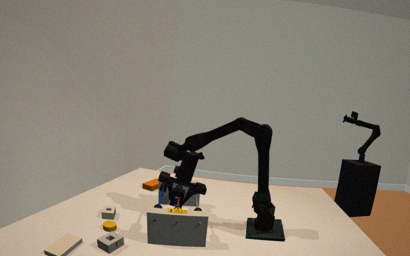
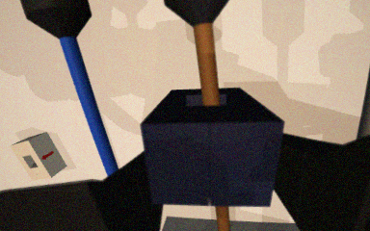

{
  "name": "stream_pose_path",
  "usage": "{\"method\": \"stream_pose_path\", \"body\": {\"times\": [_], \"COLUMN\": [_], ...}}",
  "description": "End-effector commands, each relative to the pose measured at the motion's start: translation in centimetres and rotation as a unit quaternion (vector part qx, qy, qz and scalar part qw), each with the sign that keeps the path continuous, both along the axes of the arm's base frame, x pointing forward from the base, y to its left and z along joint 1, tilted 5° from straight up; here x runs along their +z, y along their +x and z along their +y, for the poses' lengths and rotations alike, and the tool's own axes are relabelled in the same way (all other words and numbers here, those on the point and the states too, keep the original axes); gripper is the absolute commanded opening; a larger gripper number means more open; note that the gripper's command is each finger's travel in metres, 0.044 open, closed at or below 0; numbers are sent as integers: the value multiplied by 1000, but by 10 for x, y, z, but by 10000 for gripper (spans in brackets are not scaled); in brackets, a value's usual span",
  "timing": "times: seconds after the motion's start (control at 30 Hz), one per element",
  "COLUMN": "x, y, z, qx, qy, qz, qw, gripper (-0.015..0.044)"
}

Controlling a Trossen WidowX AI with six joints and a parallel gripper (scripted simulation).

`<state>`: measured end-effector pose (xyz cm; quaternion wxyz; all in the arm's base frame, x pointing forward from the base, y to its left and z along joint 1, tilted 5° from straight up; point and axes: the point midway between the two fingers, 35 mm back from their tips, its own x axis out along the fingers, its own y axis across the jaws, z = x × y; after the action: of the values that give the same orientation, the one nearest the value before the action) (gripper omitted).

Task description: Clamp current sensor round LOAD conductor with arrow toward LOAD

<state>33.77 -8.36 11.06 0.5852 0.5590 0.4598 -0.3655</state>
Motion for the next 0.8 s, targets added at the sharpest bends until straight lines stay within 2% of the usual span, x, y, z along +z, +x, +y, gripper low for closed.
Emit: {"method": "stream_pose_path", "body": {"times": [0.0,0.3,0.77], "x": [0,0,-4], "y": [0,-2,-2], "z": [0,0,0], "qx": [0,3,3], "qy": [0,-7,-7], "qz": [0,54,55], "qw": [1000,998,998], "gripper": [0,0,0]}}
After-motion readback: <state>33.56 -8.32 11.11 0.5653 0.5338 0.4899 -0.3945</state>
